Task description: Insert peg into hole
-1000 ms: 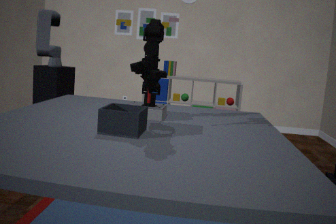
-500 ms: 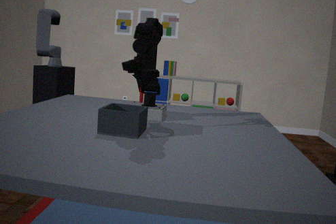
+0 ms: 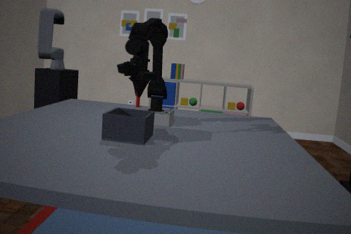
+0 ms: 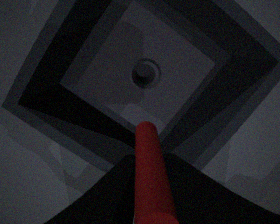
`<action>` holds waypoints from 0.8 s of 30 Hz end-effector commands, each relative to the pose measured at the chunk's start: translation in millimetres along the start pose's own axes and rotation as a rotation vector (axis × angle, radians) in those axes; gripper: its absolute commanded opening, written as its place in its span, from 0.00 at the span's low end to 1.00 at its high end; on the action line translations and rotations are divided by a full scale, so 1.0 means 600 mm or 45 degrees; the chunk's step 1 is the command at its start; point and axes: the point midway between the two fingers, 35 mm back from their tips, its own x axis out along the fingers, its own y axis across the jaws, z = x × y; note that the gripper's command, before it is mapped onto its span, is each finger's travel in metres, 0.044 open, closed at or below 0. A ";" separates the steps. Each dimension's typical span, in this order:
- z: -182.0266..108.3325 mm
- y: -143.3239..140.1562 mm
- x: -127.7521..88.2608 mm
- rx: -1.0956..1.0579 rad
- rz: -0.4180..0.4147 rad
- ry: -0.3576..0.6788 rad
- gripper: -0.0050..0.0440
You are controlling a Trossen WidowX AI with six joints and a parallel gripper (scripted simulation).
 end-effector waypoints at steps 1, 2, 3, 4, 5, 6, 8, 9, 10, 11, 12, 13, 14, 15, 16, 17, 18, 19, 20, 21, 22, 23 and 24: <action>0.024 -0.001 0.008 0.002 -0.019 0.007 0.10; 0.030 -0.001 0.008 0.002 -0.019 0.007 0.10; 0.030 -0.001 0.008 0.002 -0.019 0.007 0.10; 0.030 -0.001 0.008 0.002 -0.019 0.007 0.10; 0.035 -0.002 0.009 0.002 -0.019 0.007 0.10; 0.041 -0.002 0.009 0.002 -0.019 0.007 0.10; 0.048 -0.002 0.010 0.002 -0.019 0.007 0.10; 0.049 -0.002 0.010 0.002 -0.019 0.007 0.10; 0.049 -0.002 0.010 0.002 -0.019 0.007 0.10; 0.049 -0.002 0.011 0.002 -0.019 0.007 0.10; 0.048 -0.002 0.013 0.002 -0.019 0.007 0.10; 0.048 -0.002 0.015 0.002 -0.019 0.007 0.10; 0.048 -0.002 0.019 0.002 -0.019 0.007 0.10; 0.047 -0.002 0.023 0.002 -0.019 0.007 0.10; 0.047 -0.002 0.028 0.002 -0.019 0.007 0.10; 0.047 -0.002 0.033 0.002 -0.019 0.007 0.10; 0.047 -0.002 0.037 0.002 -0.019 0.007 0.10; 0.047 -0.002 0.041 0.002 -0.019 0.007 0.10; 0.047 -0.002 0.041 0.002 -0.019 0.007 0.10; 0.047 -0.002 0.041 0.002 -0.019 0.007 0.10; 0.047 -0.002 0.045 0.002 -0.019 0.007 0.10; 0.047 -0.002 0.051 0.002 -0.019 0.007 0.10; 0.047 -0.002 0.056 0.002 -0.019 0.007 0.10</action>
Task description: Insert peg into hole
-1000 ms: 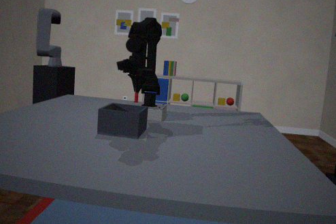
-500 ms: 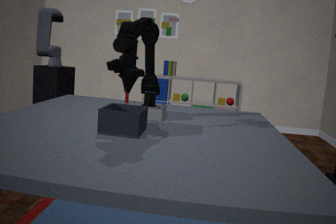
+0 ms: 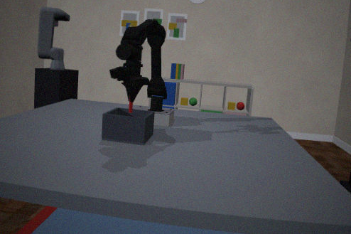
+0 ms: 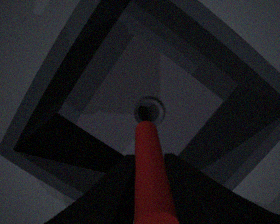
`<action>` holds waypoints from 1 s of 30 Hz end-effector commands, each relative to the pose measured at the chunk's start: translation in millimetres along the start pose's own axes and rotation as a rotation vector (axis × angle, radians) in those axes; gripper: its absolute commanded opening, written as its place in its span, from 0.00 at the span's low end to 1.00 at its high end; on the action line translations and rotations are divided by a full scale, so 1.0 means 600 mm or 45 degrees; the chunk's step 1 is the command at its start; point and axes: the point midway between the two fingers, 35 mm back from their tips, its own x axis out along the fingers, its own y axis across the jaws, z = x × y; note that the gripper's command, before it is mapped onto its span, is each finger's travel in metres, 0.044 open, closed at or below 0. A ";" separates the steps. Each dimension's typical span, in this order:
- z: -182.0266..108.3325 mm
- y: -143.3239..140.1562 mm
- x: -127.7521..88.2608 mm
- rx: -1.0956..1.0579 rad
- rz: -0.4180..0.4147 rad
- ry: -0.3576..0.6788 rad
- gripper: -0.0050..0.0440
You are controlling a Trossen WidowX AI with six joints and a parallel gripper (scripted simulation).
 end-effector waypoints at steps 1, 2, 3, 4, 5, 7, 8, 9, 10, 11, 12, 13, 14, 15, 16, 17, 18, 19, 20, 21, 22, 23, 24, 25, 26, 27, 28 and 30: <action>0.000 -0.004 0.026 0.000 -0.024 0.012 0.10; 0.000 -0.005 0.030 0.000 -0.024 0.012 0.10; 0.000 -0.005 0.034 0.000 -0.024 0.012 0.10; 0.000 -0.005 0.038 0.000 -0.024 0.012 0.10; 0.000 -0.006 0.041 0.000 -0.024 0.012 0.10; 0.000 -0.006 0.042 0.000 -0.024 0.012 0.10; 0.000 -0.005 0.042 0.000 -0.024 0.012 0.10; 0.000 -0.005 0.042 0.000 -0.024 0.012 0.10; 0.000 -0.005 0.042 0.000 -0.024 0.012 0.10; 0.000 -0.005 0.042 0.000 -0.024 0.012 0.10; 0.000 -0.005 0.042 0.000 -0.024 0.012 0.10; 0.000 -0.005 0.042 0.000 -0.024 0.012 0.10; 0.000 -0.005 0.042 0.000 -0.024 0.012 0.10; 0.000 -0.004 0.037 0.002 -0.013 0.009 0.10; 0.001 -0.005 0.041 0.000 -0.021 0.011 0.10; 0.001 -0.005 0.042 0.000 -0.024 0.012 0.10; 0.001 -0.005 0.042 0.000 -0.024 0.012 0.10; 0.001 -0.005 0.043 0.000 -0.024 0.012 0.10; 0.001 -0.005 0.043 0.000 -0.024 0.012 0.10; 0.001 -0.005 0.045 0.000 -0.024 0.012 0.10; 0.001 -0.005 0.046 0.000 -0.024 0.012 0.10; 0.001 -0.005 0.048 0.000 -0.024 0.012 0.10; 0.000 -0.005 0.050 0.000 -0.024 0.012 0.10; 0.000 -0.005 0.052 0.000 -0.024 0.012 0.10; 0.001 -0.004 0.054 0.000 -0.024 0.012 0.10; 0.001 -0.004 0.056 0.000 -0.024 0.012 0.10; 0.001 -0.004 0.058 0.000 -0.024 0.012 0.10; 0.001 -0.004 0.059 0.000 -0.024 0.012 0.10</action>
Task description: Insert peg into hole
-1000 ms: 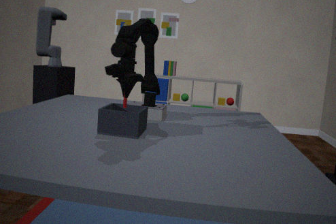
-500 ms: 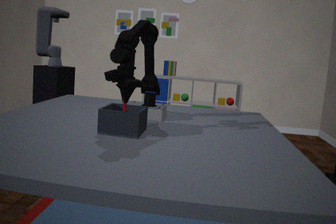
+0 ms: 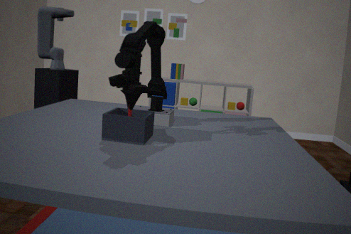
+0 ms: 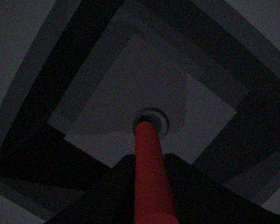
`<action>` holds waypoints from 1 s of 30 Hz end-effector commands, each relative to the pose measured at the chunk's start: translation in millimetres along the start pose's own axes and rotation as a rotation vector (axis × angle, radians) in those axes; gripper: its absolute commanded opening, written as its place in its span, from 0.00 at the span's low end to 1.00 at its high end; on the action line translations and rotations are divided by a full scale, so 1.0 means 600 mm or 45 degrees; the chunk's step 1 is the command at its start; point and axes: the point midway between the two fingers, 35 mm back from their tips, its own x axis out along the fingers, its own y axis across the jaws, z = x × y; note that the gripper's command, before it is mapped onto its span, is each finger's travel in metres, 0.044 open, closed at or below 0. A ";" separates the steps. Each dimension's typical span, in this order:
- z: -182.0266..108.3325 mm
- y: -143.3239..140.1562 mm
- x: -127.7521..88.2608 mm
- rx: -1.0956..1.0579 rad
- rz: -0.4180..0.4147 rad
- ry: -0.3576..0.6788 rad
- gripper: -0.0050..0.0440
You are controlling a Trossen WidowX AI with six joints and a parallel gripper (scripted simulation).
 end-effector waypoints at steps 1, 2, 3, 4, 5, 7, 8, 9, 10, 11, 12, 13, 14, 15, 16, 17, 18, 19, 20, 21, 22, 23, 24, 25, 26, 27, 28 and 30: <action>-0.001 -0.003 0.012 -0.003 -0.020 0.009 0.10; -0.001 -0.003 0.014 -0.003 -0.020 0.009 0.10; -0.001 -0.003 0.015 -0.003 -0.020 0.009 0.10; -0.001 -0.003 0.017 -0.003 -0.020 0.009 0.10; -0.001 -0.003 0.019 -0.003 -0.020 0.009 0.10; -0.001 -0.004 0.021 -0.003 -0.020 0.009 0.10; -0.002 -0.004 0.022 -0.003 -0.020 0.009 0.10; -0.002 -0.004 0.024 -0.003 -0.020 0.009 0.10; -0.002 -0.005 0.025 -0.003 -0.020 0.009 0.10; -0.002 -0.005 0.027 -0.003 -0.020 0.009 0.10; -0.002 -0.005 0.027 -0.003 -0.020 0.009 0.10; -0.002 -0.005 0.027 -0.003 -0.020 0.009 0.10; -0.002 -0.005 0.027 -0.003 -0.020 0.009 0.10; -0.002 -0.005 0.027 -0.003 -0.020 0.009 0.10; -0.002 -0.005 0.027 -0.003 -0.020 0.009 0.10; -0.002 -0.005 0.027 -0.003 -0.020 0.009 0.10; -0.002 -0.005 0.027 -0.003 -0.020 0.009 0.10; -0.002 -0.005 0.027 -0.003 -0.020 0.009 0.10; -0.001 -0.004 0.027 -0.003 -0.020 0.009 0.10; -0.001 -0.004 0.027 -0.003 -0.020 0.009 0.10; -0.001 -0.004 0.027 -0.003 -0.020 0.009 0.10; -0.001 -0.004 0.027 -0.003 -0.020 0.009 0.10; -0.001 -0.004 0.027 -0.003 -0.020 0.009 0.10; -0.001 -0.004 0.027 -0.003 -0.020 0.009 0.10; -0.001 -0.004 0.027 -0.003 -0.020 0.009 0.10; -0.001 -0.004 0.027 -0.003 -0.020 0.009 0.10; -0.001 -0.004 0.027 -0.003 -0.020 0.009 0.10; -0.001 -0.004 0.027 -0.003 -0.020 0.009 0.10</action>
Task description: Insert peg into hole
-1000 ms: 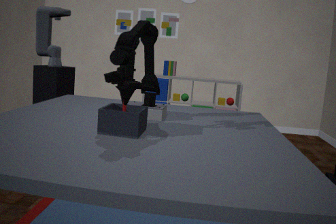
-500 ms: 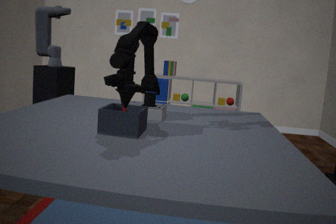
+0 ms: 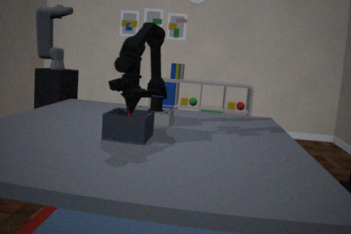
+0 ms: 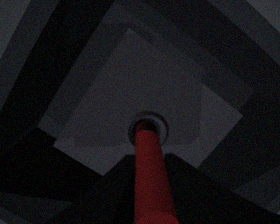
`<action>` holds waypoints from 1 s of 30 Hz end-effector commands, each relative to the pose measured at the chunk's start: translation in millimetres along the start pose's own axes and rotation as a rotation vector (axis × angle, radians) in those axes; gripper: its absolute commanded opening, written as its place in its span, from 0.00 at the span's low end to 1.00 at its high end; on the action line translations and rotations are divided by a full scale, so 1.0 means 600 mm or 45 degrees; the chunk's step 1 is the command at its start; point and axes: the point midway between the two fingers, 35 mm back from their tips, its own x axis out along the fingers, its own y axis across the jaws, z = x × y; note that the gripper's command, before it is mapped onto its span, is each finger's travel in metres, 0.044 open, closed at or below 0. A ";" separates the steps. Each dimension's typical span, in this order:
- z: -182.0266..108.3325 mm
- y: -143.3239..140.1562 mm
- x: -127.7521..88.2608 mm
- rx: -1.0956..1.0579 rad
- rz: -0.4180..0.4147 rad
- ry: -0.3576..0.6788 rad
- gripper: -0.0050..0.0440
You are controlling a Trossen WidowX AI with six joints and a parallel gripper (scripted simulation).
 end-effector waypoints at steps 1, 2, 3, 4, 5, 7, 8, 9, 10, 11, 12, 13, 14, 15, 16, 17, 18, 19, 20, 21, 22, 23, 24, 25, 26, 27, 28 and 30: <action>0.001 -0.001 0.004 -0.004 -0.009 0.000 0.10; 0.001 -0.001 0.006 -0.004 -0.009 0.000 0.10; 0.001 -0.001 0.007 -0.004 -0.009 0.000 0.10; 0.001 -0.001 0.007 -0.004 -0.009 0.000 0.10; 0.001 -0.001 0.007 -0.004 -0.009 0.000 0.10; 0.001 0.000 0.011 -0.004 -0.009 0.000 0.10; 0.001 0.000 0.013 -0.004 -0.009 0.000 0.10; 0.001 0.000 0.015 -0.004 -0.009 0.000 0.10; 0.001 0.000 0.018 -0.004 -0.009 0.000 0.10; 0.001 0.001 0.019 -0.004 -0.009 0.000 0.10; 0.001 0.001 0.021 -0.004 -0.009 0.000 0.10; 0.001 0.001 0.022 -0.004 -0.009 0.000 0.10; 0.001 0.001 0.024 -0.004 -0.009 0.000 0.10; 0.001 0.001 0.025 -0.004 -0.009 0.000 0.10; 0.001 0.001 0.026 -0.004 -0.009 0.000 0.10; 0.001 0.001 0.028 -0.004 -0.009 0.000 0.10; 0.001 0.001 0.029 -0.004 -0.009 0.000 0.10; 0.001 0.001 0.031 -0.004 -0.009 0.000 0.10; 0.001 0.001 0.032 -0.004 -0.009 0.000 0.10; 0.001 0.001 0.032 -0.004 -0.009 0.000 0.10; 0.001 0.001 0.032 -0.004 -0.009 0.000 0.10; 0.001 0.001 0.033 -0.004 -0.009 0.000 0.10; 0.001 0.001 0.035 -0.004 -0.009 0.000 0.10; 0.002 0.001 0.037 -0.004 -0.009 0.000 0.10; 0.002 0.001 0.038 -0.004 -0.009 0.000 0.10; 0.002 0.001 0.040 -0.004 -0.009 0.000 0.10; 0.002 0.001 0.042 -0.004 -0.009 0.000 0.10; 0.002 0.001 0.044 -0.004 -0.009 0.000 0.10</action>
